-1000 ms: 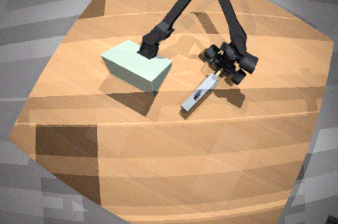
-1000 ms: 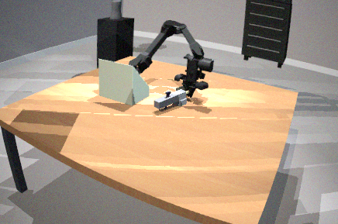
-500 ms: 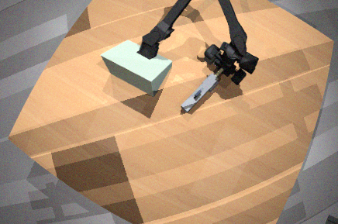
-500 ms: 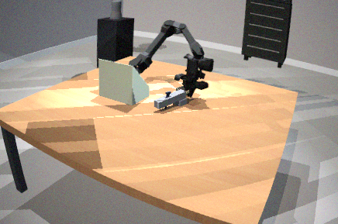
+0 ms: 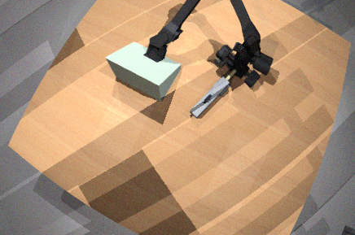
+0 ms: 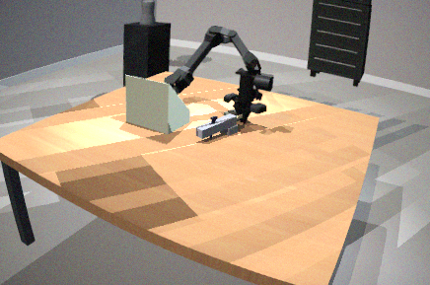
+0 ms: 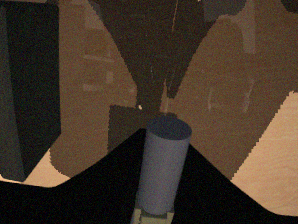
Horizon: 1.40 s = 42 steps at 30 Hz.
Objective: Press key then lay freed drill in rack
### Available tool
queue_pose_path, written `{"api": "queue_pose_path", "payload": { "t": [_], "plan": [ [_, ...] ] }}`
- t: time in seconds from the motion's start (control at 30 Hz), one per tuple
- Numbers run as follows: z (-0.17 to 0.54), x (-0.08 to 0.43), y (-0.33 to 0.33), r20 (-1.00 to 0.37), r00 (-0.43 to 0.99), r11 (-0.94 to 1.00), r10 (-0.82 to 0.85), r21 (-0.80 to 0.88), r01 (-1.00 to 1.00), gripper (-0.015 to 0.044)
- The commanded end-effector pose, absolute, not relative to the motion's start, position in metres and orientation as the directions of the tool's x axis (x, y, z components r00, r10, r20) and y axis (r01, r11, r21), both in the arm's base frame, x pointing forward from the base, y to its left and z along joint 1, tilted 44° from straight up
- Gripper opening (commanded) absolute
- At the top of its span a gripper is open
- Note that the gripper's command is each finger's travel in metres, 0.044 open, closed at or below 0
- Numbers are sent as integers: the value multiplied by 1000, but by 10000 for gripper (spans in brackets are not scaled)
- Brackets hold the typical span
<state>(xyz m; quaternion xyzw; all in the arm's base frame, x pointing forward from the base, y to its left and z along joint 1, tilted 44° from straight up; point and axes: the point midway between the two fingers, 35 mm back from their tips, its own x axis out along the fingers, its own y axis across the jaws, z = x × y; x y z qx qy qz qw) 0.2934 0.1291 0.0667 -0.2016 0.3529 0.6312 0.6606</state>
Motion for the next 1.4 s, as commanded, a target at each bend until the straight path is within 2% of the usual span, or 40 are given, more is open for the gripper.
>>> {"api": "queue_pose_path", "payload": {
  "t": [0.0,1.37],
  "plan": [
    [74,297,132,-719,-37,125,694,171,-977,0],
    [112,306,162,-717,-36,125,696,170,-978,0]
  ]
}}
